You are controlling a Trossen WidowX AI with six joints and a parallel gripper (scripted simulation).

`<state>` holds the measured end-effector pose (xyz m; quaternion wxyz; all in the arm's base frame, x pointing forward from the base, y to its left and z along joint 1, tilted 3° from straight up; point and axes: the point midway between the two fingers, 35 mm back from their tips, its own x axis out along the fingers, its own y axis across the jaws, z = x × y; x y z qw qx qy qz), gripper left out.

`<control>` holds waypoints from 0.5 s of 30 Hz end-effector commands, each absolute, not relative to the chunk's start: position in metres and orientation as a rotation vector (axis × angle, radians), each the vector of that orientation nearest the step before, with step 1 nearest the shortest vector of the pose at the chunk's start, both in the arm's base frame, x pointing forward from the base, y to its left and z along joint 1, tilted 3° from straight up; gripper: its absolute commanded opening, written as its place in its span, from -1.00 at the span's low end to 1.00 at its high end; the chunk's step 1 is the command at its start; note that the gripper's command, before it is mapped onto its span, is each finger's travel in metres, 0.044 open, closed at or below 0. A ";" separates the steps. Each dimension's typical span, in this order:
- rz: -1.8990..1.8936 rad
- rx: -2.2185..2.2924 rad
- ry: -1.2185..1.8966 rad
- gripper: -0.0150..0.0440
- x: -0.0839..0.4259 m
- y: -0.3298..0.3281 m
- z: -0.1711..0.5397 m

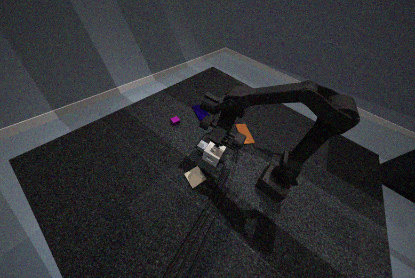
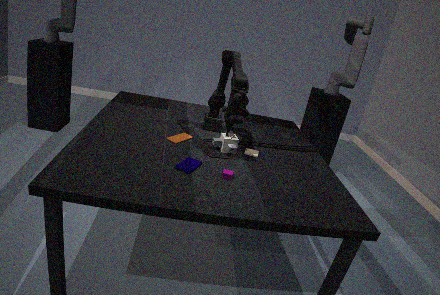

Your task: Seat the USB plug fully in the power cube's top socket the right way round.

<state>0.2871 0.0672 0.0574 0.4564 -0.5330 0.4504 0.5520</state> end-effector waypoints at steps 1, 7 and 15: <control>1.364 -1.313 1.112 -0.49 0.287 0.067 0.055; 1.364 -1.313 1.112 -0.49 0.287 0.067 0.055; 1.361 -1.314 1.110 -0.22 0.287 0.067 0.057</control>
